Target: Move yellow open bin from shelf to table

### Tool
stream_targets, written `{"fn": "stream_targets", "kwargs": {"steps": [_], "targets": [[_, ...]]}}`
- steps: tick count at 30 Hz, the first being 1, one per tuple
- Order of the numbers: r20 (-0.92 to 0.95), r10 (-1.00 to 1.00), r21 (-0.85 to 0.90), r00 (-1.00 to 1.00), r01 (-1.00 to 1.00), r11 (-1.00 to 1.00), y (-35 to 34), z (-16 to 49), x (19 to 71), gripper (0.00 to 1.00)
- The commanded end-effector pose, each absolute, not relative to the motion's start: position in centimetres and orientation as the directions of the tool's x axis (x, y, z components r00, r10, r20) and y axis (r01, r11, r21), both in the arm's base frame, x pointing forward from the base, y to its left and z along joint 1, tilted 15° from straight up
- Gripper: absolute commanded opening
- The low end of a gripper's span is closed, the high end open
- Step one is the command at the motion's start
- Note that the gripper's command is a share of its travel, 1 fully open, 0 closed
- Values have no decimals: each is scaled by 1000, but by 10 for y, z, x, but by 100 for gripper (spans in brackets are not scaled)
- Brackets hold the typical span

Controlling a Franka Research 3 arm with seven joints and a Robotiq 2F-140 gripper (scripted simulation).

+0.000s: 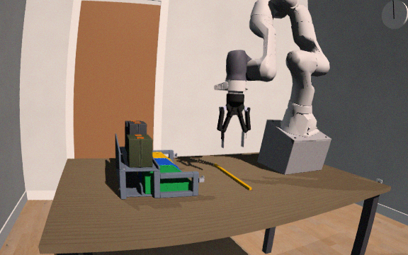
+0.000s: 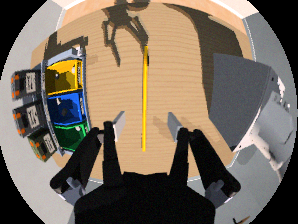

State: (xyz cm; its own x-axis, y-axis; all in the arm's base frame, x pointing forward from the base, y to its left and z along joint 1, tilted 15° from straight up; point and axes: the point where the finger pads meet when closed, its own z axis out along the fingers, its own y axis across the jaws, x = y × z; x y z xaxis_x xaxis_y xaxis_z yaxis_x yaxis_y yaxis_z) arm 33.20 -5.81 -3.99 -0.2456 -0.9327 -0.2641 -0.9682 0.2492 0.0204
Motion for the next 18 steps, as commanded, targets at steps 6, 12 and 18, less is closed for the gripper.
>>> {"fn": "stream_targets", "kwargs": {"steps": [6,12,18], "targets": [[-265,-932,17,-249,-967,253,-58,-41,335,57],[-265,-931,16,-249,-967,254,-58,-42,336,57],[-265,-931,16,-249,-967,254,-58,-42,336,57]]}}
